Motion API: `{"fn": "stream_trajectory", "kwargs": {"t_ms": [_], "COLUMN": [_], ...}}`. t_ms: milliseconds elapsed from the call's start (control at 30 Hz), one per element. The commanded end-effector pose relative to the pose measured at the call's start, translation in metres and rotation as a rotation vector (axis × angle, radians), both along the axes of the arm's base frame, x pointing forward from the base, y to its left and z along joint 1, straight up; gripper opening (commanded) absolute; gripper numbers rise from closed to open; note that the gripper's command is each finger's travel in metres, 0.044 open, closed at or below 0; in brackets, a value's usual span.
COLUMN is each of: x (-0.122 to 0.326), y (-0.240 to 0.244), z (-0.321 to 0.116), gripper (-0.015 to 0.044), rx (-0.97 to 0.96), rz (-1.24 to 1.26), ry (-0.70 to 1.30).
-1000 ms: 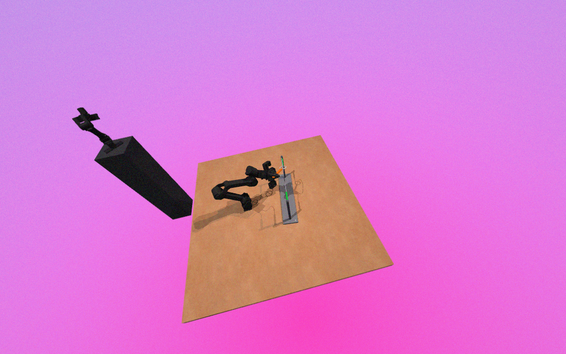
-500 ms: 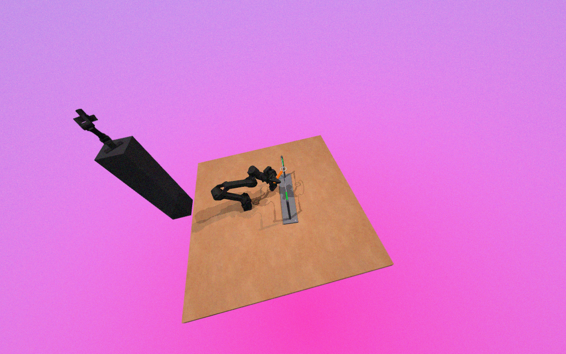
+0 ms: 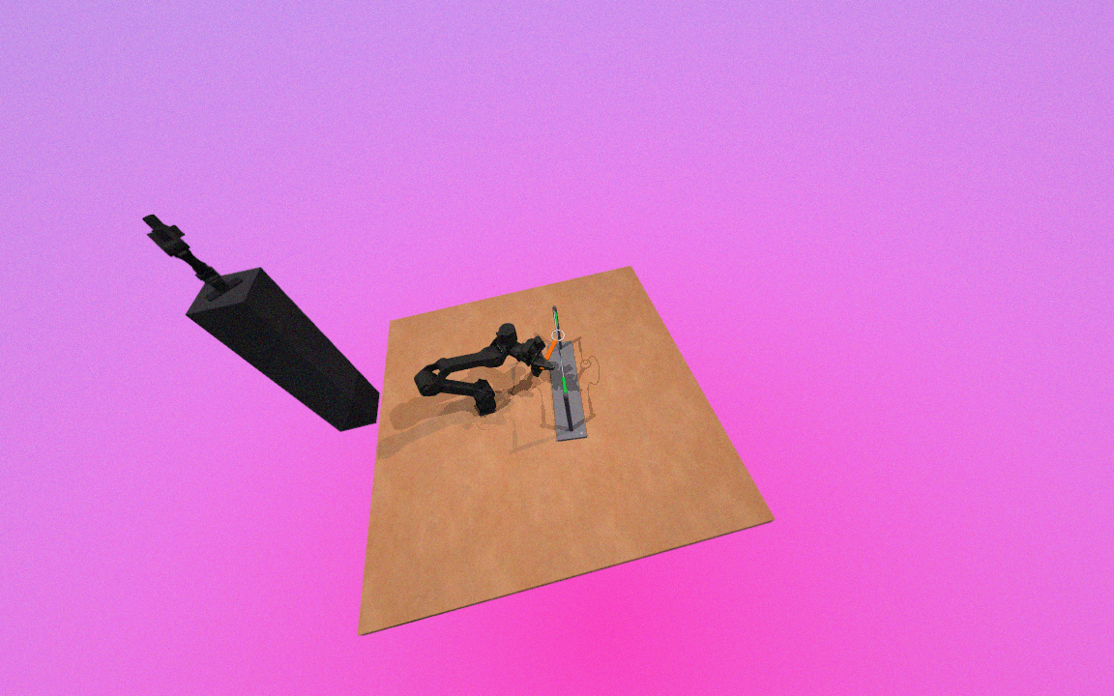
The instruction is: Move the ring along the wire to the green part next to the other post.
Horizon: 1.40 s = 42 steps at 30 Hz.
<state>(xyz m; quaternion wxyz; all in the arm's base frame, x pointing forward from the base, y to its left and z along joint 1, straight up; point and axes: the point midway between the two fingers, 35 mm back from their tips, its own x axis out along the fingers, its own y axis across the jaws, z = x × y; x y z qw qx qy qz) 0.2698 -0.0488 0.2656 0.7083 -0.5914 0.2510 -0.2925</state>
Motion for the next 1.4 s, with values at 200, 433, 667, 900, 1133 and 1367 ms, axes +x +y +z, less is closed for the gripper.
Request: {"fn": "stream_trajectory", "kwargs": {"t_ms": [200,433,667,900,1133,1367], "x": [0.006,0.012,0.014,0.017,0.02,0.023], "y": [0.007,0.017,0.033,0.053,0.075,0.097], "z": [-0.032,-0.054,-0.075,-0.092,-0.105,-0.114], "gripper": [-0.015,-0.015,-0.015,-0.015,-0.015,-0.015], "rx": [0.24,0.401,0.573,0.743,0.907,1.056], "rz": [0.045,0.078,0.079,0.078,0.076,0.075], "ry": [-0.058,-0.093,-0.121,-0.15,-0.177,-0.202]}}
